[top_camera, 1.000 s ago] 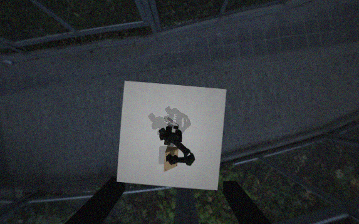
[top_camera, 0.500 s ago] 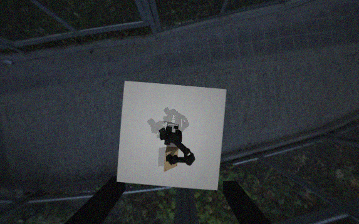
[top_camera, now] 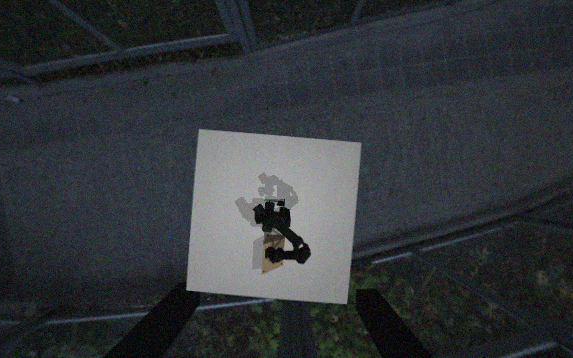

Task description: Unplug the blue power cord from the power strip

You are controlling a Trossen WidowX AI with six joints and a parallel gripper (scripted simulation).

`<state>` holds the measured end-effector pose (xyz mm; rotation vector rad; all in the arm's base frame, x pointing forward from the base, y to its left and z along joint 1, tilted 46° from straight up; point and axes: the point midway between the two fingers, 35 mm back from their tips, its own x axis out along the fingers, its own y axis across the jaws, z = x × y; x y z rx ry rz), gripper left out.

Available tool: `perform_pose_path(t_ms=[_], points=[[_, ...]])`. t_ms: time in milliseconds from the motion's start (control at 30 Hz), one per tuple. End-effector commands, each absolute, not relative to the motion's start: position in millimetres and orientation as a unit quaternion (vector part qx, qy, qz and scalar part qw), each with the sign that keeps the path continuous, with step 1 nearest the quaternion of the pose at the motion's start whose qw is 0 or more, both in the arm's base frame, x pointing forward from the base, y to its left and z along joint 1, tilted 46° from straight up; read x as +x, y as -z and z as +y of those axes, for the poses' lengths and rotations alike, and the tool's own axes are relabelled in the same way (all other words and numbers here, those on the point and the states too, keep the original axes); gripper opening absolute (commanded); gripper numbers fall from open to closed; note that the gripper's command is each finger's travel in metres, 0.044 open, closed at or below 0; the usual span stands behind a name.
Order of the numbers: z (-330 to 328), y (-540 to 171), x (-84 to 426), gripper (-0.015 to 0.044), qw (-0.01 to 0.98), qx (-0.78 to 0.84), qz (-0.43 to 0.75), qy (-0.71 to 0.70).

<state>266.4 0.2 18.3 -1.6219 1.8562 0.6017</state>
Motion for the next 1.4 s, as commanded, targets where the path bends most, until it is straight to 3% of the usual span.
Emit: perform_pose_path(t_ms=[0,833,1367], points=[[10,-11,270,0.0000,0.305,-0.609,0.695,-0.230],[42,14,277,0.0000,0.303,-0.610,0.695,-0.231],[38,15,277,0.0420,0.301,-0.611,0.695,-0.230]])
